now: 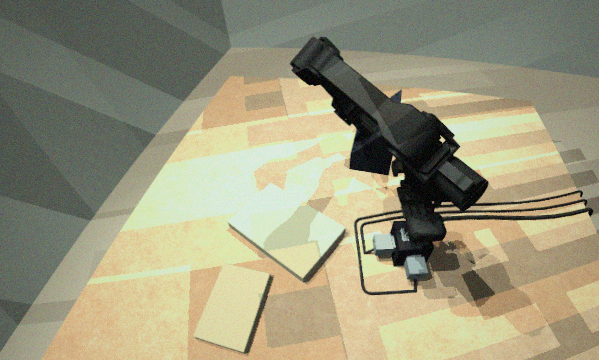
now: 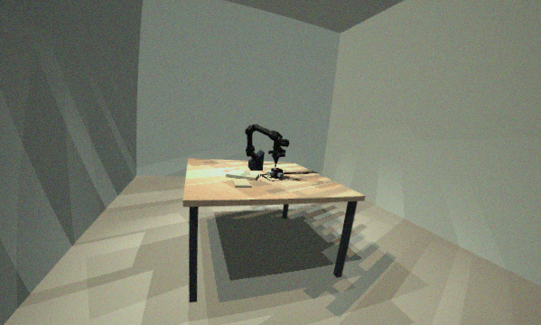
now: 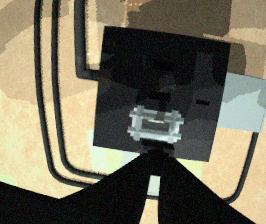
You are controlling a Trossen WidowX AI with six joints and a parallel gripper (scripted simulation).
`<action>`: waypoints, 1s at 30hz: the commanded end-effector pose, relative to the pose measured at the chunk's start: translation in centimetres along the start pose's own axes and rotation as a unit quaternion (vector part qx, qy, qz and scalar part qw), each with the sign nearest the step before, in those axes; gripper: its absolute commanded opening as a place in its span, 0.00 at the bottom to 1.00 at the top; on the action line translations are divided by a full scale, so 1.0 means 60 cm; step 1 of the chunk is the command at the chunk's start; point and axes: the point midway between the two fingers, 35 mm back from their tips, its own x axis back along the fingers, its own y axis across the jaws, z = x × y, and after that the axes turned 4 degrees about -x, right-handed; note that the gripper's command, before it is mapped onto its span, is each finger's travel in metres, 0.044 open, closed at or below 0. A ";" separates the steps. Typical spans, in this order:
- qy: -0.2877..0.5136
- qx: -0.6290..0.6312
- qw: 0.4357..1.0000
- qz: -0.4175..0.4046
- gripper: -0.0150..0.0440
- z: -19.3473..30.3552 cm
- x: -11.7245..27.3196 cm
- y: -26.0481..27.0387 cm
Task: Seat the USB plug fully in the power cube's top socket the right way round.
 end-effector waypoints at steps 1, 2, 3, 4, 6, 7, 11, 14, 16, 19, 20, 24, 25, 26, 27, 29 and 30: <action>-0.003 0.004 1.000 -0.003 0.25 -0.001 -0.003 0.002; -0.004 0.004 1.000 -0.003 0.25 -0.001 -0.003 0.002; -0.004 0.004 1.000 -0.003 0.25 -0.002 -0.003 0.002; -0.004 0.004 1.000 -0.003 0.25 -0.002 -0.003 0.002; -0.005 0.004 1.000 -0.003 0.25 -0.002 -0.004 0.002; -0.006 0.004 1.000 -0.003 0.25 -0.002 -0.004 0.002; -0.007 0.004 1.000 -0.003 0.25 -0.002 -0.005 0.002; -0.009 0.004 1.000 -0.004 0.25 -0.003 -0.005 0.002; -0.009 0.004 1.000 -0.004 0.25 -0.003 -0.006 0.002; -0.011 0.004 1.000 -0.004 0.25 -0.003 -0.006 0.002; -0.011 0.005 1.000 -0.004 0.25 -0.003 -0.007 0.002; -0.013 0.005 1.000 -0.004 0.25 -0.003 -0.007 0.002; -0.013 0.005 1.000 -0.004 0.25 -0.003 -0.008 0.002; -0.014 0.005 1.000 -0.004 0.25 -0.004 -0.008 0.002; -0.014 0.005 1.000 -0.004 0.25 -0.004 -0.008 0.002; -0.015 0.005 1.000 -0.004 0.25 -0.004 -0.008 0.002; -0.015 0.005 1.000 -0.004 0.25 -0.004 -0.009 0.002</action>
